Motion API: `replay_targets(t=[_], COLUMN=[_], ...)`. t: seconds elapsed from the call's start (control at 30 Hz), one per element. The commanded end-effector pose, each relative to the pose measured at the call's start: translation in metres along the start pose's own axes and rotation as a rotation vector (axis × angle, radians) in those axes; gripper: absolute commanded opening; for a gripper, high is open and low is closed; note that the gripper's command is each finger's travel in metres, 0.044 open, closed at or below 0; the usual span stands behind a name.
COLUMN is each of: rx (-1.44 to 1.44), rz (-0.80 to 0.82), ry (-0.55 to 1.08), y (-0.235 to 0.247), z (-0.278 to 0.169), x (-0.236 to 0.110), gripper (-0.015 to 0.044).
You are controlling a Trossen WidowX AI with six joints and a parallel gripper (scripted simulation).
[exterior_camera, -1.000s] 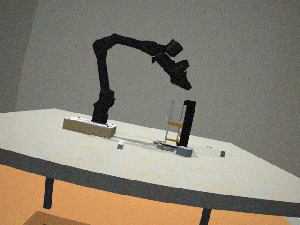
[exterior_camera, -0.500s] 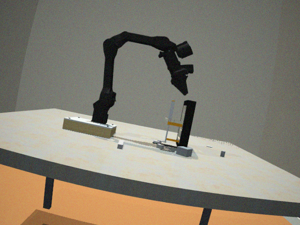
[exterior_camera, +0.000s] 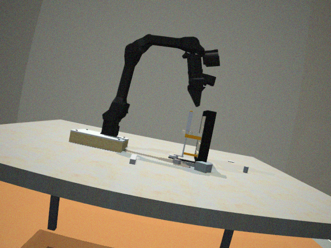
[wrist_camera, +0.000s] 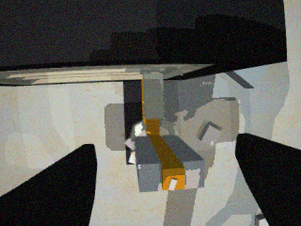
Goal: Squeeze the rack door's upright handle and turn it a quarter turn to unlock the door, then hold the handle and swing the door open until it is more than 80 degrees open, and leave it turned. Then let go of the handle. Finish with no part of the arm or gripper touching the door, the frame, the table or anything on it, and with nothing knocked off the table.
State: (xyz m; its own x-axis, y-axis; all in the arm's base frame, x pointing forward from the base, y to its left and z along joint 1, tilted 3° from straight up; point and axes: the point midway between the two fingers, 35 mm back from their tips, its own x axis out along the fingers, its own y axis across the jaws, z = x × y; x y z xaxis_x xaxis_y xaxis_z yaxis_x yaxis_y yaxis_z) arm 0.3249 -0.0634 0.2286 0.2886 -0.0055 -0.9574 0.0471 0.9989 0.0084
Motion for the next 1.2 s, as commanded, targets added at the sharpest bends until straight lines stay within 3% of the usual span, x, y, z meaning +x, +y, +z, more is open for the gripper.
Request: replay_targets(t=[0.0,0.2,1.17], rx=[0.006,0.017,0.023], rz=[0.016,0.039,0.033], ry=[0.08,0.195,0.231], y=[-0.003,-0.007,-0.006], z=[-0.005,-0.015,-0.022], x=[-0.001,-0.003,0.036], gripper=[0.0288,0.0288,0.0288])
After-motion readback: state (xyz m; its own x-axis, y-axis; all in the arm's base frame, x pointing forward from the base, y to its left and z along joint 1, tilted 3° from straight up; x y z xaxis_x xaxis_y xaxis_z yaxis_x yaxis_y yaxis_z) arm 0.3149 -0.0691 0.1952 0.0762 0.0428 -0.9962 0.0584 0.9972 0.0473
